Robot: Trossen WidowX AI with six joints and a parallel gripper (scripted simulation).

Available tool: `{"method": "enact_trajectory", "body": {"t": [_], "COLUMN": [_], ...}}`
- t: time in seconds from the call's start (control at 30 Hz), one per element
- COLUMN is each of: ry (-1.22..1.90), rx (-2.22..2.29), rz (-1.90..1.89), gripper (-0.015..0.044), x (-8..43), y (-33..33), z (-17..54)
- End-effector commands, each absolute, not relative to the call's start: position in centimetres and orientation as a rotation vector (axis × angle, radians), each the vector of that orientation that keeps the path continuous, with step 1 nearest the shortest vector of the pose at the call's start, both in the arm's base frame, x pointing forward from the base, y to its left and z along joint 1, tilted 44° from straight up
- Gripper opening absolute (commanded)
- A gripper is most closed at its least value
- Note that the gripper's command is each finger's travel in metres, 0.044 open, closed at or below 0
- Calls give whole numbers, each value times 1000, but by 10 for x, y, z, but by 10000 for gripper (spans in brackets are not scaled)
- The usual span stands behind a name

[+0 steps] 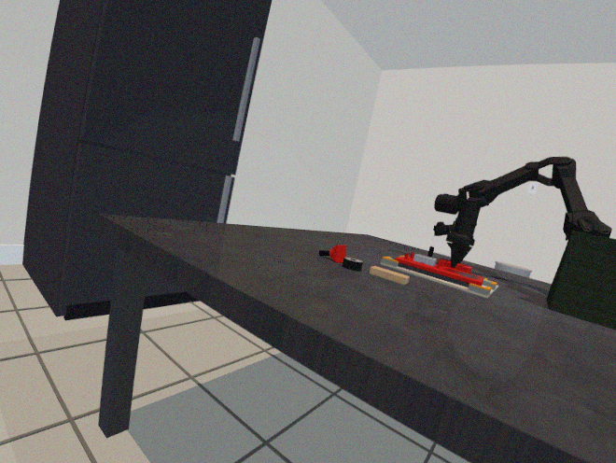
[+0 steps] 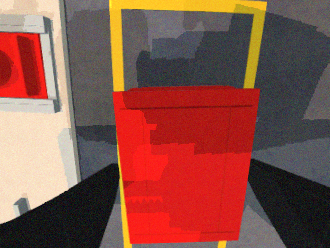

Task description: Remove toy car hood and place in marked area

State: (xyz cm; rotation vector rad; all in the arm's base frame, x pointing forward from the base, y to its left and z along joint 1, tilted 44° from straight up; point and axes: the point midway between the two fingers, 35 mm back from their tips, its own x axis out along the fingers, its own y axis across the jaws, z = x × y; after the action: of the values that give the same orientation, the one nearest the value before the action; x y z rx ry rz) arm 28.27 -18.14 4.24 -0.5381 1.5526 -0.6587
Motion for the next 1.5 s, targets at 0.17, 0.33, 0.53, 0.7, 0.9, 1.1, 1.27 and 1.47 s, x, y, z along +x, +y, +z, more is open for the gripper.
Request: {"method": "enact_trajectory", "body": {"t": [0.17,0.33,0.53,0.7,0.9,1.1,1.27,1.47], "ry": [1553,1553,1553,1553,1553,1553,1553,1553], "rx": [-535,-538,-538,-538,-538,-538,-538,-538], "rz": [-662,-664,-664,-664,-664,-664,-664,-664], "gripper": [440,440,440,440,440,440,440,440], "x": [290,290,290,290,290,290,290,290], "y": [-144,-131,-131,-131,-131,-131,-131,-131], "z": [81,94,94,94,94,94,94,94]}}
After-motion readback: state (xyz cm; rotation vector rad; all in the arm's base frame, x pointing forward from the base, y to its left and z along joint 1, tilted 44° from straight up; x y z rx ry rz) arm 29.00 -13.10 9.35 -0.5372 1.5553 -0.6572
